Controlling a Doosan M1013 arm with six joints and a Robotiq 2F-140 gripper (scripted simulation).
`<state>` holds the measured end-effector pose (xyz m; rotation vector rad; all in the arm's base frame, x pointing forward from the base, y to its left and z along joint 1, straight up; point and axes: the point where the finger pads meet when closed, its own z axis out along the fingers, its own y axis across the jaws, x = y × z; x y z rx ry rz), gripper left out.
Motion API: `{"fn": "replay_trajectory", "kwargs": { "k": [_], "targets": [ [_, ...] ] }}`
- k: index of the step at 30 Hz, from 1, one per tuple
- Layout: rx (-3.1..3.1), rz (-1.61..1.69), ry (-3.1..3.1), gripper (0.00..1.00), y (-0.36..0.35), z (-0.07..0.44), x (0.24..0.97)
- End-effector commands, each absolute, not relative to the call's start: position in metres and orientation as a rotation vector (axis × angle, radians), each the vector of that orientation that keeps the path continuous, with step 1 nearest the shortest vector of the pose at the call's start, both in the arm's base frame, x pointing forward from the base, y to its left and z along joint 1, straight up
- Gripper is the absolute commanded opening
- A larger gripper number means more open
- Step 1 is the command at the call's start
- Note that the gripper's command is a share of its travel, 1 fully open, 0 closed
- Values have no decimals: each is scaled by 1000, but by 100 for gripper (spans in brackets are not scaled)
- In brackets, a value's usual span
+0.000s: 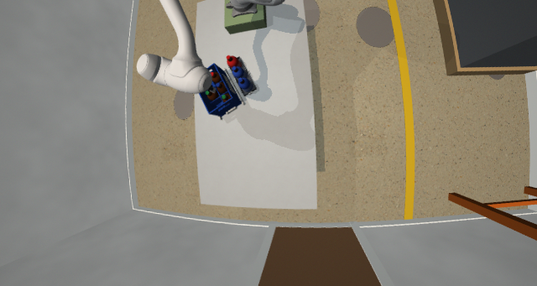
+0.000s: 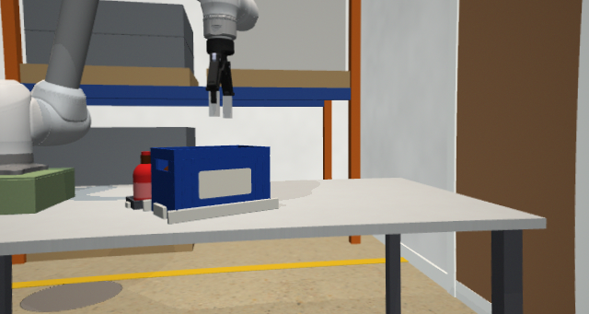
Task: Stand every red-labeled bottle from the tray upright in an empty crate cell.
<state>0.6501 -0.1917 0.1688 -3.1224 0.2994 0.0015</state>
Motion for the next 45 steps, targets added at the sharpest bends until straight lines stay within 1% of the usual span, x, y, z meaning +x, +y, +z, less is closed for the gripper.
{"fn": "replay_trajectory", "kwargs": {
  "k": [1, 4, 5, 39, 41, 43, 45],
  "targets": [
    [-3107, -4, 436, 100, -228, 160, 642],
    [-3106, -4, 445, 100, -230, 159, 641],
    [-3106, -4, 445, 0, -230, 159, 641],
    [-3106, -4, 445, 0, -230, 160, 640],
    [-3105, -4, 449, 0, -217, 163, 624],
    [-3103, -4, 460, 0, -184, 168, 582],
    [-3103, -4, 460, 0, -184, 168, 582]
  ]
}}
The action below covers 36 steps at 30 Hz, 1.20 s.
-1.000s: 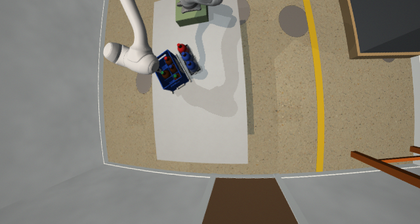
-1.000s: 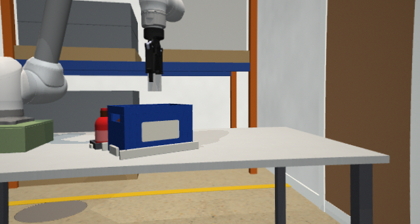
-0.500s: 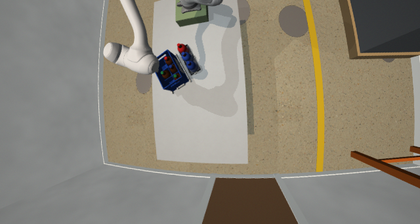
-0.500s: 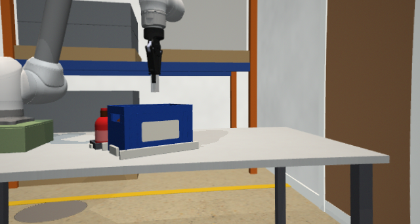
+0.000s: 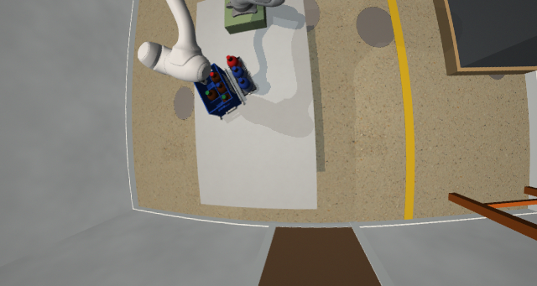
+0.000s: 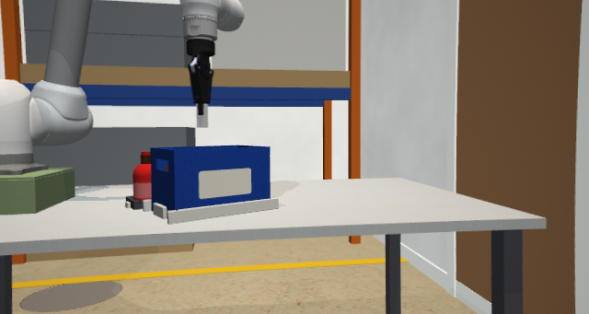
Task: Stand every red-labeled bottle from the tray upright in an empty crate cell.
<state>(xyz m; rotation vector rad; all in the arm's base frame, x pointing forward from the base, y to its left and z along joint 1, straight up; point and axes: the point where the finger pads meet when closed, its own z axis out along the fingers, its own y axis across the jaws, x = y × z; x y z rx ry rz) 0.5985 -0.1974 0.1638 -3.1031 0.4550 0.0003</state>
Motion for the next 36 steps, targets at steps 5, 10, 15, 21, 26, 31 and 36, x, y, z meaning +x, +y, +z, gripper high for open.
{"fn": "replay_trajectory", "kwargs": {
  "k": [5, 10, 15, 21, 26, 31, 36],
  "targets": [
    [-3098, -4, 492, 0, -129, 163, 493],
    [-3098, -4, 496, 38, -88, 158, 425],
    [-3098, -4, 496, 38, -88, 158, 425],
    [-3098, -4, 496, 38, -88, 158, 425],
    [-3098, -4, 496, 38, -88, 158, 425],
    [-3098, -4, 496, 38, -88, 158, 425],
    [-3098, -4, 496, 38, -88, 158, 425]
  ]
}}
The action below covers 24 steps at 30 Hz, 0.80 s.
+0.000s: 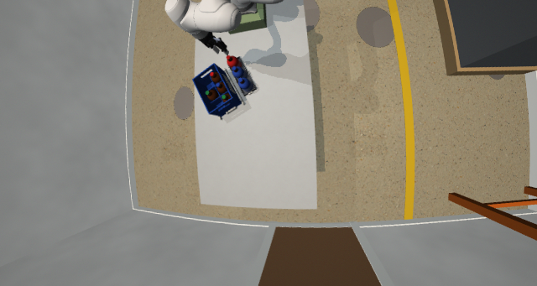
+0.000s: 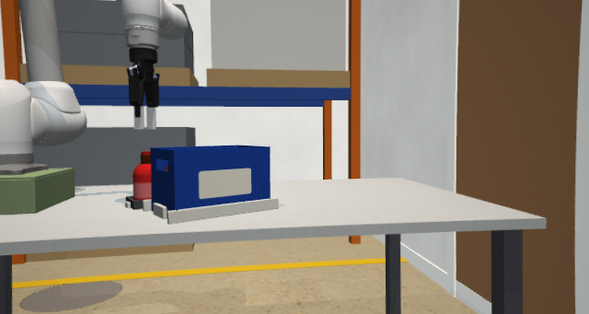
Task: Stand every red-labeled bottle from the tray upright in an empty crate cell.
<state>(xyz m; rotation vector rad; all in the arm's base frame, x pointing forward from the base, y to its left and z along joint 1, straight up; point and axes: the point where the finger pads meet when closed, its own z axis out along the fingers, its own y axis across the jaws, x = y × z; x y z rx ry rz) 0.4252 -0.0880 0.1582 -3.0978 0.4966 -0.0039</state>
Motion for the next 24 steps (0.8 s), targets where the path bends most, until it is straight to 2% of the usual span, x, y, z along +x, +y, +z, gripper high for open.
{"fn": "replay_trajectory", "kwargs": {
  "k": [1, 24],
  "targets": [
    [-3098, -4, 496, 38, -88, 158, 425],
    [-3098, -4, 497, 38, -88, 153, 425]
  ]
}}
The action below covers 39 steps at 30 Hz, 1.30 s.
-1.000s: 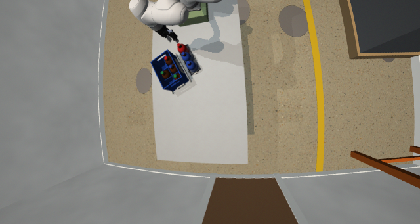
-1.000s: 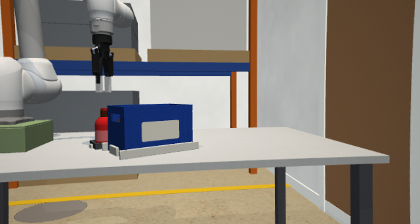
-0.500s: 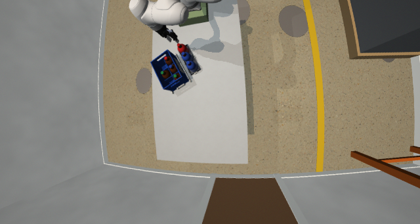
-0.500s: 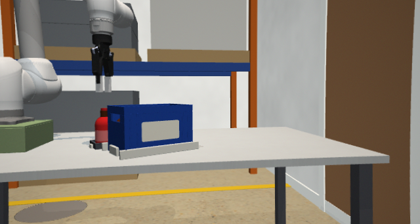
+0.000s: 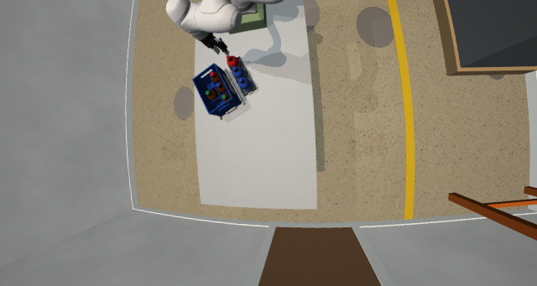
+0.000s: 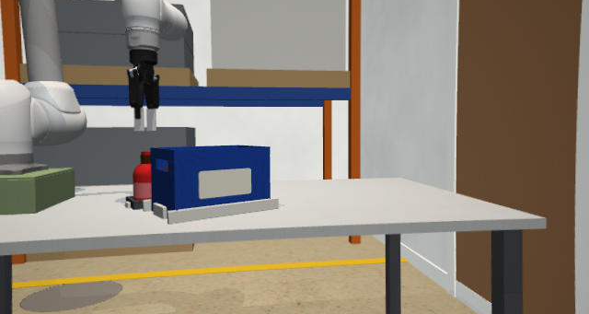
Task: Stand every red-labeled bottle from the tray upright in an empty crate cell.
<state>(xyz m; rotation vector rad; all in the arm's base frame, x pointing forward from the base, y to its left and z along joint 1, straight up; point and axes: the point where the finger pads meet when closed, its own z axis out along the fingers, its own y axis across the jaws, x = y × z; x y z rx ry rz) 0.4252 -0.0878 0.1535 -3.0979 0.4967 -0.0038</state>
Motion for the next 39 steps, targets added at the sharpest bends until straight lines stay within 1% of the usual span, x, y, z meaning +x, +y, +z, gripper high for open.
{"fn": "replay_trajectory", "kwargs": {
  "k": [1, 39],
  "targets": [
    [-3098, -4, 497, 38, -88, 152, 425],
    [-3098, -4, 497, 38, -87, 114, 426]
  ]
}}
